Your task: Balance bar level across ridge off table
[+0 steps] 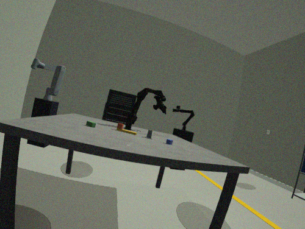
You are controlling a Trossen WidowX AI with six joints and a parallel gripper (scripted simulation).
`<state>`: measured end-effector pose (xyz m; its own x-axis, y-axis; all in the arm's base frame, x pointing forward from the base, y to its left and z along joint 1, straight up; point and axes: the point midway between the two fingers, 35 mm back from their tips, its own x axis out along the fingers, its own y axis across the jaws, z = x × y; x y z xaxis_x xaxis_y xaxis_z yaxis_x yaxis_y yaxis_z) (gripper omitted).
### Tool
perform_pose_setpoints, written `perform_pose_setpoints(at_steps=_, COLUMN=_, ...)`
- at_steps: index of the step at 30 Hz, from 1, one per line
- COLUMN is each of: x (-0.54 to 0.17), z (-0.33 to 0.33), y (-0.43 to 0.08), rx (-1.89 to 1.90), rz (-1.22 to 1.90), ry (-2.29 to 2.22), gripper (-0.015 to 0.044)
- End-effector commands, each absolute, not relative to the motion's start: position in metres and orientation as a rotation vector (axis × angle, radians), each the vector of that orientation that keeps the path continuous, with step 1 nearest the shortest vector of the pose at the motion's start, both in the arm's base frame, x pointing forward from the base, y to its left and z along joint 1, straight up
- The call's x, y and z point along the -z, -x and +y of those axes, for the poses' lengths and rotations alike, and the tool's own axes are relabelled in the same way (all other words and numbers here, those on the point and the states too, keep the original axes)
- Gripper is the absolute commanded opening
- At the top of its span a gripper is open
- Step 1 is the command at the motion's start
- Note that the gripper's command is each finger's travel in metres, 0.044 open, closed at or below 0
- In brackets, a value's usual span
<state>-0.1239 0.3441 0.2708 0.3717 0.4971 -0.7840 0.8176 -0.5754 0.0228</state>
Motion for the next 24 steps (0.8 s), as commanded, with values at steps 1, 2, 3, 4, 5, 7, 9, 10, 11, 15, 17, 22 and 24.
perform_pose_setpoints(at_steps=1, x=-0.268, z=0.346, y=0.105, rx=1.132, rz=1.082, ry=-2.266, gripper=0.0315)
perform_pose_setpoints(at_steps=2, x=-0.267, z=0.346, y=0.1, rx=1.146, rz=1.065, ry=-2.277, gripper=0.0315)
perform_pose_setpoints(at_steps=3, x=-0.266, z=0.347, y=0.095, rx=1.159, rz=1.047, ry=-2.288, gripper=0.0315)
perform_pose_setpoints(at_steps=4, x=-0.266, z=0.348, y=0.091, rx=1.175, rz=1.032, ry=-2.3, gripper=0.0315)
perform_pose_setpoints(at_steps=5, x=-0.265, z=0.348, y=0.087, rx=1.192, rz=1.016, ry=-2.313, gripper=0.0315)
perform_pose_setpoints(at_steps=7, x=-0.264, z=0.348, y=0.079, rx=1.225, rz=0.983, ry=-2.337, gripper=0.0315)
perform_pose_setpoints(at_steps=9, x=-0.262, z=0.349, y=0.071, rx=1.256, rz=0.949, ry=-2.36, gripper=0.0315)
perform_pose_setpoints(at_steps=10, x=-0.262, z=0.349, y=0.066, rx=1.271, rz=0.931, ry=-2.372, gripper=0.0315)
perform_pose_setpoints(at_steps=11, x=-0.261, z=0.349, y=0.061, rx=1.284, rz=0.913, ry=-2.382, gripper=0.0315)
perform_pose_setpoints(at_steps=15, x=-0.258, z=0.349, y=0.045, rx=1.345, rz=0.849, ry=-2.421, gripper=0.0315)
perform_pose_setpoints(at_steps=17, x=-0.256, z=0.349, y=0.039, rx=1.38, rz=0.823, ry=-2.44, gripper=0.0315)
perform_pose_setpoints(at_steps=22, x=-0.253, z=0.347, y=0.024, rx=1.447, rz=0.756, ry=-2.48, gripper=0.0315)
perform_pose_setpoints(at_steps=24, x=-0.252, z=0.347, y=0.015, rx=1.473, rz=0.719, ry=-2.499, gripper=0.0315)
